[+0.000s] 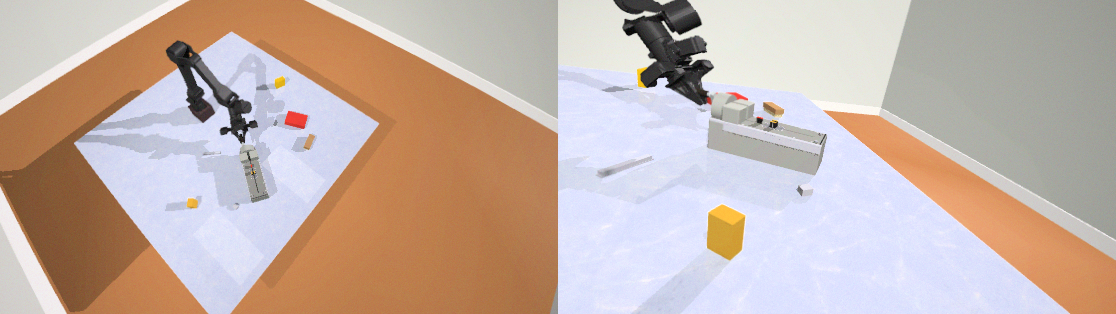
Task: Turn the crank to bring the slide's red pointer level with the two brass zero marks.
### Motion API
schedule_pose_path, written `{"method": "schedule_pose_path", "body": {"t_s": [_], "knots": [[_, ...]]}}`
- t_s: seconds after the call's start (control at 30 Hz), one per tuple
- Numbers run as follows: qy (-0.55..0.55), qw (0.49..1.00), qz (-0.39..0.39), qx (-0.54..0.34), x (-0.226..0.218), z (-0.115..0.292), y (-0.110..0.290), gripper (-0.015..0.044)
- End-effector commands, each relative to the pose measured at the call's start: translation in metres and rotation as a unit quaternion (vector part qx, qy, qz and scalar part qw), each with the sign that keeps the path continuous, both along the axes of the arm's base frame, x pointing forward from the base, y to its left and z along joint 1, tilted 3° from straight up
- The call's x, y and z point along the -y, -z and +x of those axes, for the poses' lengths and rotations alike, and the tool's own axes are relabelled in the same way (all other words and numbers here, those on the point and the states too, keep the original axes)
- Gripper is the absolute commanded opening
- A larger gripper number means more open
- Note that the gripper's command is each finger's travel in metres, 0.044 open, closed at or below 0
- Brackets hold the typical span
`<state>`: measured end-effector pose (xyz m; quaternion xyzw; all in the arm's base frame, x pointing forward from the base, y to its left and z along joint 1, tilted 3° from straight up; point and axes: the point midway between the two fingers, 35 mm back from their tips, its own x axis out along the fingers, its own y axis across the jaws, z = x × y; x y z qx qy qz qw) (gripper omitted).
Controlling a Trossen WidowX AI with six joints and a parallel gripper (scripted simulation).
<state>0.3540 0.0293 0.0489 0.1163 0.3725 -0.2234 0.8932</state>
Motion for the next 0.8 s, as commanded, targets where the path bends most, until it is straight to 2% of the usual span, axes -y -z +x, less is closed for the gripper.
{"method": "schedule_pose_path", "body": {"t_s": [0.0, 0.77], "knots": [[-0.006, 1.000, 0.006, 0.009, -0.0073, 0.0037, -0.0044, 0.0000], [-0.006, 1.000, 0.006, 0.009, -0.0137, 0.0071, -0.0036, 0.0000]]}}
